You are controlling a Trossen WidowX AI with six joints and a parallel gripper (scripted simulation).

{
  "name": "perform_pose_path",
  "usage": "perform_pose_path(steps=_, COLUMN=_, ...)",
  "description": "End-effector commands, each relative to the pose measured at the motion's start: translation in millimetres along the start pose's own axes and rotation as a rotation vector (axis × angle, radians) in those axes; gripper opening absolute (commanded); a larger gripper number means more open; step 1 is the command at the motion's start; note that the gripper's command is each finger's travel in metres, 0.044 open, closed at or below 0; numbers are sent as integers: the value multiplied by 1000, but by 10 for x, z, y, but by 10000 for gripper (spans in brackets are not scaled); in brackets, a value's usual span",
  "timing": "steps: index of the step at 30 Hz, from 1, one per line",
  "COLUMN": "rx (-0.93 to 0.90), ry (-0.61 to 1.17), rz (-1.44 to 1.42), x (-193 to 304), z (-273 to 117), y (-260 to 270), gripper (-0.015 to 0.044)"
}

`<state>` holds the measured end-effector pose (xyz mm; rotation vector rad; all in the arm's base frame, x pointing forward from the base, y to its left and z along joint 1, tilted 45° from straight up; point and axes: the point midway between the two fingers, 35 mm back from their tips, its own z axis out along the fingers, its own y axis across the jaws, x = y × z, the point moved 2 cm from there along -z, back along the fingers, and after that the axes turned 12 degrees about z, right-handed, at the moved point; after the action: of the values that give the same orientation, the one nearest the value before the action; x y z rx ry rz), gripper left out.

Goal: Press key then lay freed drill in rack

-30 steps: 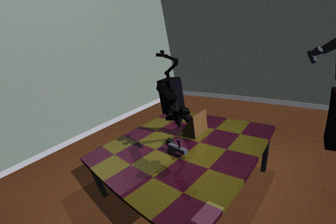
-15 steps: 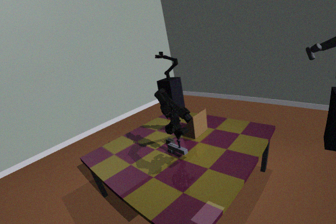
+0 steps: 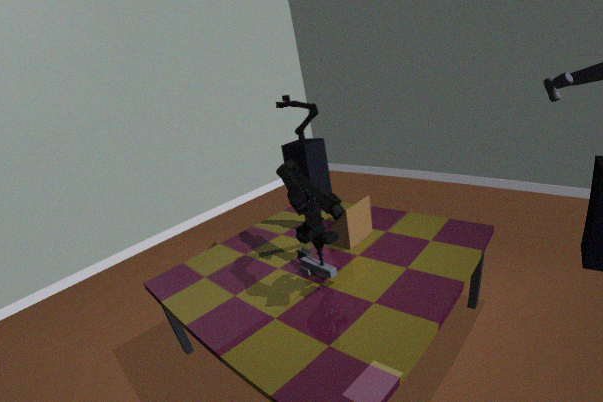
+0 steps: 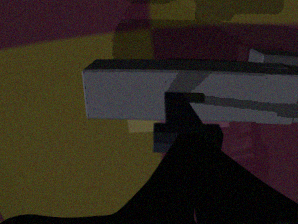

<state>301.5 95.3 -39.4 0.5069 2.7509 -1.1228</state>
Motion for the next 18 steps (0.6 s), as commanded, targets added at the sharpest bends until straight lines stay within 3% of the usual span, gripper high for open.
perform_pose_path(steps=1, rx=6, ry=1, rz=-4, x=2, z=48, y=1, gripper=0)
perform_pose_path(steps=18, rx=6, ry=1, rz=-4, x=7, z=107, y=3, gripper=0)
